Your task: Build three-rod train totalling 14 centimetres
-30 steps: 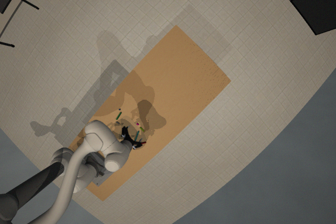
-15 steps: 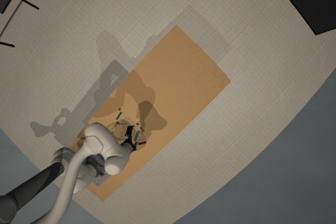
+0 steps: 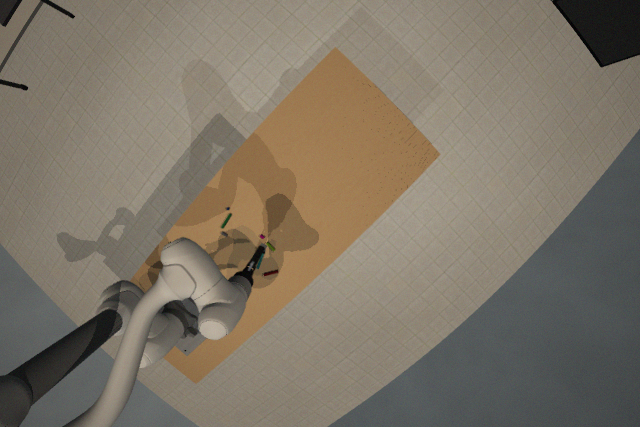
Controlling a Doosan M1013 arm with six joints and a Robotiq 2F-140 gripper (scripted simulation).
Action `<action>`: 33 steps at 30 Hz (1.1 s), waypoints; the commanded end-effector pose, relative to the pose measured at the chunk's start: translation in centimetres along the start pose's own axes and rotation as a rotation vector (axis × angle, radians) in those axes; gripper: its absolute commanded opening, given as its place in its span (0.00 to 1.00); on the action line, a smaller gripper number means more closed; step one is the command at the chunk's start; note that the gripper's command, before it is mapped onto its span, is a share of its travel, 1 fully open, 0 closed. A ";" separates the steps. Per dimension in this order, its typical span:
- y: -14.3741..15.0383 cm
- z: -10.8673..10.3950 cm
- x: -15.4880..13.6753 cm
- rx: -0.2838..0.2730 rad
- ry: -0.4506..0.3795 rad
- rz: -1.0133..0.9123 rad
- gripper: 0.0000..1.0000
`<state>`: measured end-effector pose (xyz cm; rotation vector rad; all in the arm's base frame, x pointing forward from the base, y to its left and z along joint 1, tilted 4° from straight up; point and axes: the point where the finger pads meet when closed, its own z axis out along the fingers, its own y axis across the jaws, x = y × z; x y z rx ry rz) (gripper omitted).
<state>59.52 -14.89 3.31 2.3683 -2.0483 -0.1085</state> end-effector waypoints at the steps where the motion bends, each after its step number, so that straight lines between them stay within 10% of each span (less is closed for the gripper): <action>1: 0.2 -0.2 0.1 -0.005 0.010 0.167 1.00; 33: 2.2 -1.8 1.2 0.002 0.013 1.438 1.00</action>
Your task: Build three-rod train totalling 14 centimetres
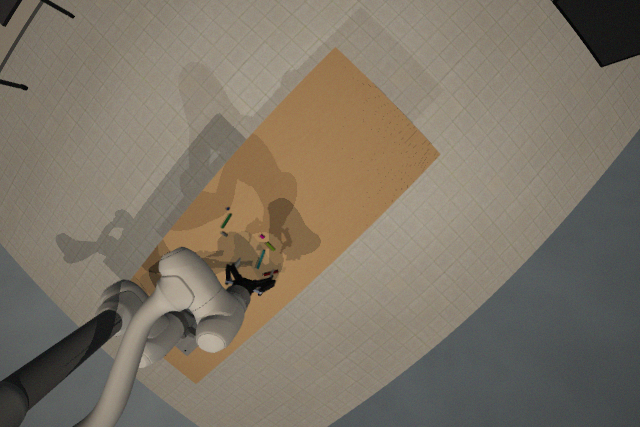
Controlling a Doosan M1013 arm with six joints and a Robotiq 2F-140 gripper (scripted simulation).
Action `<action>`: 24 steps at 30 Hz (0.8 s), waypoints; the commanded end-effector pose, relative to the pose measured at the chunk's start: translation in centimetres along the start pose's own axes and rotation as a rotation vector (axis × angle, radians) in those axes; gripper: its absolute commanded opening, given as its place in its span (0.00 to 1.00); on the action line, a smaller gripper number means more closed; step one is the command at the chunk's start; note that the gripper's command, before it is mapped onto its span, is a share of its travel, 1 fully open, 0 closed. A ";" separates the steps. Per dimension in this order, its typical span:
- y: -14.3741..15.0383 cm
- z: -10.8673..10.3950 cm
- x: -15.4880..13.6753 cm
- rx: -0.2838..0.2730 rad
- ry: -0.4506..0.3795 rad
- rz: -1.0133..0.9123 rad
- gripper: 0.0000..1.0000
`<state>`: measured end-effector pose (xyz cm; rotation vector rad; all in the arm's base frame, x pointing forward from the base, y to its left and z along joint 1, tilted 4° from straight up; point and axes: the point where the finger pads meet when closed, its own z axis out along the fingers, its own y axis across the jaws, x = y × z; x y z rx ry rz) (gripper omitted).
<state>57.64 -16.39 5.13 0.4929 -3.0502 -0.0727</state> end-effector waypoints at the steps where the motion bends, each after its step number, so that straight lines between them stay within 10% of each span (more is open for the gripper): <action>1: 0.0 -0.1 0.2 0.009 0.007 0.109 1.00; 24: -0.2 -0.6 0.8 0.010 0.006 0.456 1.00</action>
